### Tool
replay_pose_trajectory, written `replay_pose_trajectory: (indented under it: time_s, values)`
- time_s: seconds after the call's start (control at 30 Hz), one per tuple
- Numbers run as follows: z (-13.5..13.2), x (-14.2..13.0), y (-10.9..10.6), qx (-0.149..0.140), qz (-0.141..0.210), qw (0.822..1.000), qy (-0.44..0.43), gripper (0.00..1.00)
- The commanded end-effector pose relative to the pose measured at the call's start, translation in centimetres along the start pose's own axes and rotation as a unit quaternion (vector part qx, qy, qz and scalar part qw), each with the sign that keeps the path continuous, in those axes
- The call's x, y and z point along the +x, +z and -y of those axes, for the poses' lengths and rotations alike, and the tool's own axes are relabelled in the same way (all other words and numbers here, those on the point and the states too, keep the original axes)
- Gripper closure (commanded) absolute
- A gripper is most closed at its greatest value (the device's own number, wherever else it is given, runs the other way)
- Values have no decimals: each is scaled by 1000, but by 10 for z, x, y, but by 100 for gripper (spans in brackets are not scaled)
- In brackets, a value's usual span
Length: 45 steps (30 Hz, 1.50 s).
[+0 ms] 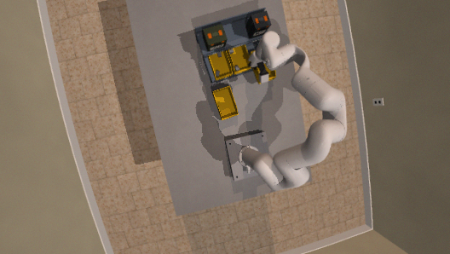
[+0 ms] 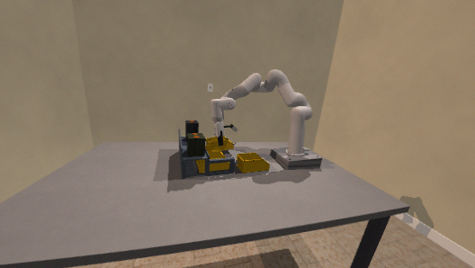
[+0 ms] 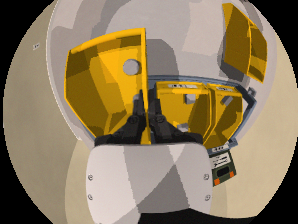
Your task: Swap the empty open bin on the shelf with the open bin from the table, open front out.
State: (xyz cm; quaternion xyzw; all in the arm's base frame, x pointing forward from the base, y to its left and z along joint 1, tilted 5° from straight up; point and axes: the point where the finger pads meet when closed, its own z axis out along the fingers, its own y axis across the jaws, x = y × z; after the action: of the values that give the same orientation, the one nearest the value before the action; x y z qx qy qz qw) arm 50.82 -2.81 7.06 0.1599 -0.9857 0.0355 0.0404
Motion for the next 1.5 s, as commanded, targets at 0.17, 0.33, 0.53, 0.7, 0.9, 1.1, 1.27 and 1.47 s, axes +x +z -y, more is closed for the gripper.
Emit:
replay_pose_trajectory:
  time_s: [0.17, 0.33, 0.53, 0.7, 0.9, 1.1, 1.27, 1.47]
  values:
    - [0, -1, -1, 1, 2, 1000, 0, 100]
    - [0, -2, 0, 1, 2, 1000, 0, 100]
    - [0, -2, 4, 1, 2, 1000, 0, 100]
    - [0, -3, 7, 1, 2, 1000, 0, 100]
    - [0, -3, 8, 1, 2, 1000, 0, 100]
    - [0, -3, 8, 1, 2, 1000, 0, 100]
    - [0, -3, 8, 1, 2, 1000, 0, 100]
    - [0, -3, 8, 1, 2, 1000, 0, 100]
